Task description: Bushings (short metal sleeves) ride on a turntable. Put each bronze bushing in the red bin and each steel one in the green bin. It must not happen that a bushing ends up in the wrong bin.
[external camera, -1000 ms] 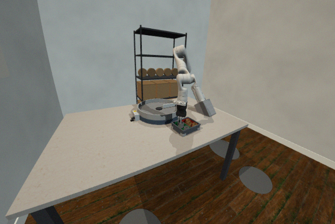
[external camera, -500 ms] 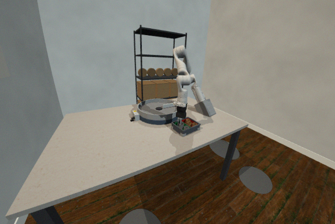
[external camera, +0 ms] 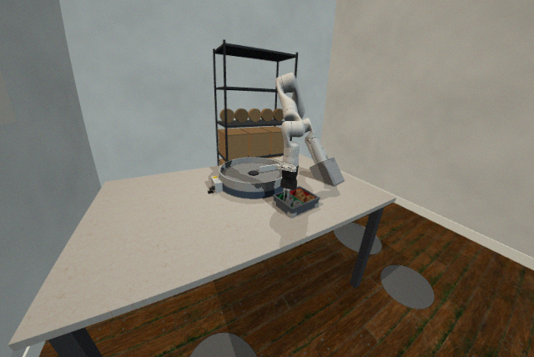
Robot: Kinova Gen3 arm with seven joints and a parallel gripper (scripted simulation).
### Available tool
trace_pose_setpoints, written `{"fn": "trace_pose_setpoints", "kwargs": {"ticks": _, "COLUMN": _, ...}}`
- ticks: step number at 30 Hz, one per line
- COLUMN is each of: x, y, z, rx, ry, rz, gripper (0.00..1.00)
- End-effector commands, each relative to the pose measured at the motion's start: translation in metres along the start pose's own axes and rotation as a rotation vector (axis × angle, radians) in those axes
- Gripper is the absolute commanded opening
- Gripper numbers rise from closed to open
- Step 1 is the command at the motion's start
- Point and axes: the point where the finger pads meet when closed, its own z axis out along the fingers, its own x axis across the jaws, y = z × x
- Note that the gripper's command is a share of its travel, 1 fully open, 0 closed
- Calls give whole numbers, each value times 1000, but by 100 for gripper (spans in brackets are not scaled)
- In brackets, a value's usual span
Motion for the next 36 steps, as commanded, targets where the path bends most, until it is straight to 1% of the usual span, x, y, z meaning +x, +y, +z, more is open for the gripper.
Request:
{"fn": "trace_pose_setpoints", "kwargs": {"ticks": 1, "x": 3, "y": -1, "z": 5, "rx": 3, "ry": 3, "rz": 6, "gripper": 0}}
{"fn": "trace_pose_setpoints", "kwargs": {"ticks": 5, "x": 3, "y": -1, "z": 11, "rx": 4, "ry": 4, "rz": 8, "gripper": 0}}
{"fn": "trace_pose_setpoints", "kwargs": {"ticks": 15, "x": 3, "y": -1, "z": 11, "rx": 4, "ry": 4, "rz": 8, "gripper": 0}}
{"fn": "trace_pose_setpoints", "kwargs": {"ticks": 16, "x": 1, "y": -1, "z": 8, "rx": 3, "ry": 2, "rz": 3, "gripper": 0}}
{"fn": "trace_pose_setpoints", "kwargs": {"ticks": 20, "x": 1, "y": -1, "z": 11, "rx": 4, "ry": 4, "rz": 8, "gripper": 0}}
{"fn": "trace_pose_setpoints", "kwargs": {"ticks": 36, "x": 1, "y": -1, "z": 11, "rx": 4, "ry": 4, "rz": 8, "gripper": 0}}
